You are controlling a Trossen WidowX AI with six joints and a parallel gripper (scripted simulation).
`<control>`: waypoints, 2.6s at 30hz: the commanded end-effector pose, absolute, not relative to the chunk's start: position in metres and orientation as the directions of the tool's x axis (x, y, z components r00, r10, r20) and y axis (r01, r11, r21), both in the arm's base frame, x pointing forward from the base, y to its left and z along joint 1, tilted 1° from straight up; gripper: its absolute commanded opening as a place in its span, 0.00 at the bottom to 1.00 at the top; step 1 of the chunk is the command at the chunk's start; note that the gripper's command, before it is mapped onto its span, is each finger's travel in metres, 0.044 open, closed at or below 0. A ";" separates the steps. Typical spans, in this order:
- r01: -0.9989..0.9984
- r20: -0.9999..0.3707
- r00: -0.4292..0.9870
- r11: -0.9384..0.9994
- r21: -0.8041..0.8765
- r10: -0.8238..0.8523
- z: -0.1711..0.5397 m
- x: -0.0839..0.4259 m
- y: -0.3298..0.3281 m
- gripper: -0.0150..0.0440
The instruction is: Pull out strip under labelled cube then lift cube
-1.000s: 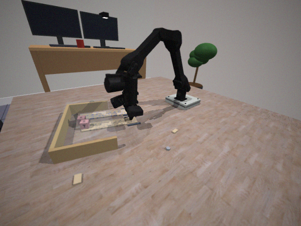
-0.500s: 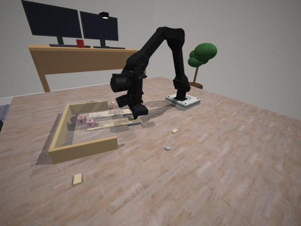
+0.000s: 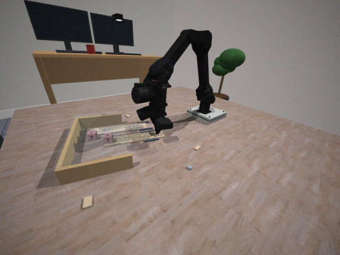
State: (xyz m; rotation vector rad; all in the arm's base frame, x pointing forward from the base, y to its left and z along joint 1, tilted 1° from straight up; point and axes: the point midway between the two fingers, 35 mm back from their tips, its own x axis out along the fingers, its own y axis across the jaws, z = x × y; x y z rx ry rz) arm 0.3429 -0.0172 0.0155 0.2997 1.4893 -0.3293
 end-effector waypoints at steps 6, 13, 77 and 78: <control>0.393 -0.999 0.032 0.920 -0.012 -0.026 0.010 0.324 -0.010 0.25; 0.393 -0.999 0.031 0.920 -0.012 -0.026 0.009 0.315 -0.006 0.25; 0.393 -0.999 0.024 0.920 -0.011 -0.023 0.005 0.228 0.029 0.25; 0.393 -0.999 0.024 0.920 -0.011 -0.023 0.005 0.228 0.029 0.25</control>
